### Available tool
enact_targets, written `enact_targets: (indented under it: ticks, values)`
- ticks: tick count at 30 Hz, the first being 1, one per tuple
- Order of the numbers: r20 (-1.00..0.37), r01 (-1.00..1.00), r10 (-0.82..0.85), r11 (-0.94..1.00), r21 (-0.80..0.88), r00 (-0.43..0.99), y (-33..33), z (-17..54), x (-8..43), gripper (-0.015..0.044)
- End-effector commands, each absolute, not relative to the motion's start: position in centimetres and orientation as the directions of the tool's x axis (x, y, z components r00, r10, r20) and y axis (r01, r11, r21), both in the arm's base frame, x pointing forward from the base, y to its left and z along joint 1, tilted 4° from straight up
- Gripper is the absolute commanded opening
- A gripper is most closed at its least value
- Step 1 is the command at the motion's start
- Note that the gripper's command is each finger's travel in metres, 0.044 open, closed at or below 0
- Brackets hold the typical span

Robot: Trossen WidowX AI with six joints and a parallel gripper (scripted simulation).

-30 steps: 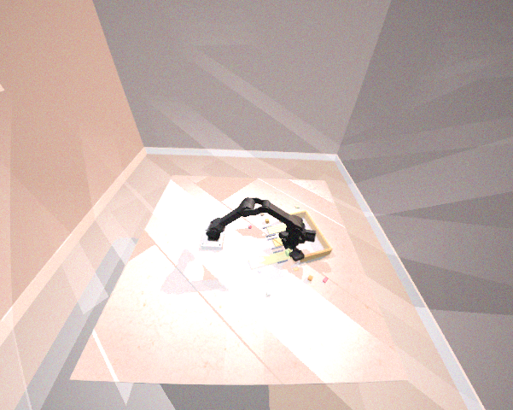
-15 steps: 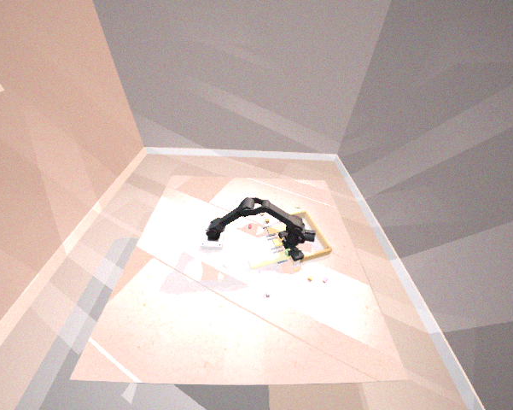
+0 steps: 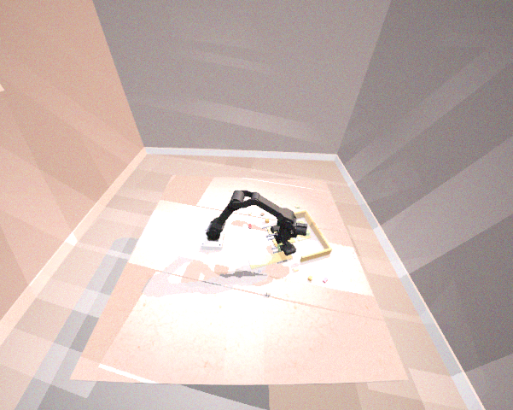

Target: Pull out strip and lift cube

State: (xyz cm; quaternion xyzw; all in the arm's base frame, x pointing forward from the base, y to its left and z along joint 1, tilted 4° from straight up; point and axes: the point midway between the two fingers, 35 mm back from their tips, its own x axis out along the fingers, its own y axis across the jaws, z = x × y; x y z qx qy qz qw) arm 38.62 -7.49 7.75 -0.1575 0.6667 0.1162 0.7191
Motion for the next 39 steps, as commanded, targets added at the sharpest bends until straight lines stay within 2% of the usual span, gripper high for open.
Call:
enact_targets:
  ticks: [1, 26, 39]
  values:
    - [-0.995, -0.372, -0.046, 0.925, -0.074, 0.084, -7.3, 8.3, 37.6, 0.0000]
    - [-0.996, -0.373, -0.045, 0.925, -0.071, 0.078, -5.7, 7.4, 29.6, 0.0000]
    - [-0.996, -0.373, -0.045, 0.925, -0.071, 0.078, -5.5, 11.0, 29.1, 0.0000]
